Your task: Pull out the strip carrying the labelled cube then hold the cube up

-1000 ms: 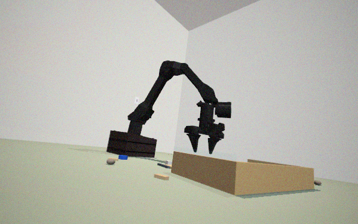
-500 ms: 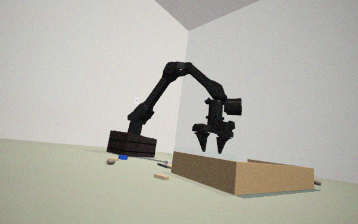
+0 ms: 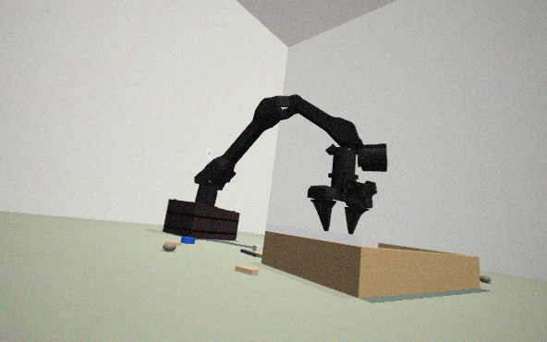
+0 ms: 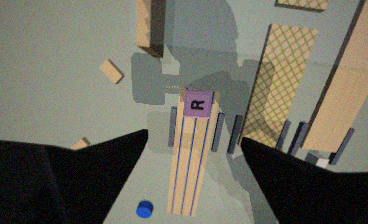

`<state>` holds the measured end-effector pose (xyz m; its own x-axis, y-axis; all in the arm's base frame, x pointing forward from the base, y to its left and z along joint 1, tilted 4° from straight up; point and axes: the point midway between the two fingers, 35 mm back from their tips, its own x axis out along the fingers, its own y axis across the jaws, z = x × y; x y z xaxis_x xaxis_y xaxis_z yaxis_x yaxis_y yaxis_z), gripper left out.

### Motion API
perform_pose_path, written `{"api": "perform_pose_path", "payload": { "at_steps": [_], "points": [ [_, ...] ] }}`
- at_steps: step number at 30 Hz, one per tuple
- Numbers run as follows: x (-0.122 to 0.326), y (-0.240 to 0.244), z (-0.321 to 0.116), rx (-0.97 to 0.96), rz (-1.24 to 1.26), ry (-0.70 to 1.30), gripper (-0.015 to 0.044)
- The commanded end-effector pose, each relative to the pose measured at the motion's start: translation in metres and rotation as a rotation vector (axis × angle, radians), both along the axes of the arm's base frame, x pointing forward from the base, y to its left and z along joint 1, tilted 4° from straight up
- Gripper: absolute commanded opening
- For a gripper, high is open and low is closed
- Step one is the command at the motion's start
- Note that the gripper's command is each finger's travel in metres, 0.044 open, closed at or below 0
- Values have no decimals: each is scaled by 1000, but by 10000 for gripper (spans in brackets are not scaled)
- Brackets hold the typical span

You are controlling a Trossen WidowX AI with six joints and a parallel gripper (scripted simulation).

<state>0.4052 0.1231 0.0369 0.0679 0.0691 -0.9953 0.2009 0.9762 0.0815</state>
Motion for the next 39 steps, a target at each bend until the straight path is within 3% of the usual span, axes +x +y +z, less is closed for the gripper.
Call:
{"api": "perform_pose_path", "payload": {
  "at_steps": [1, 5, 13, 39],
  "points": [
    [15, -5, 2, 4, 4, 2, 440],
    [25, -8, 4, 4, 4, 1, 440],
    [26, -7, -7, 4, 4, 1, 250],
    [28, -4, -49, 4, 4, 1, 250]
  ]
}}
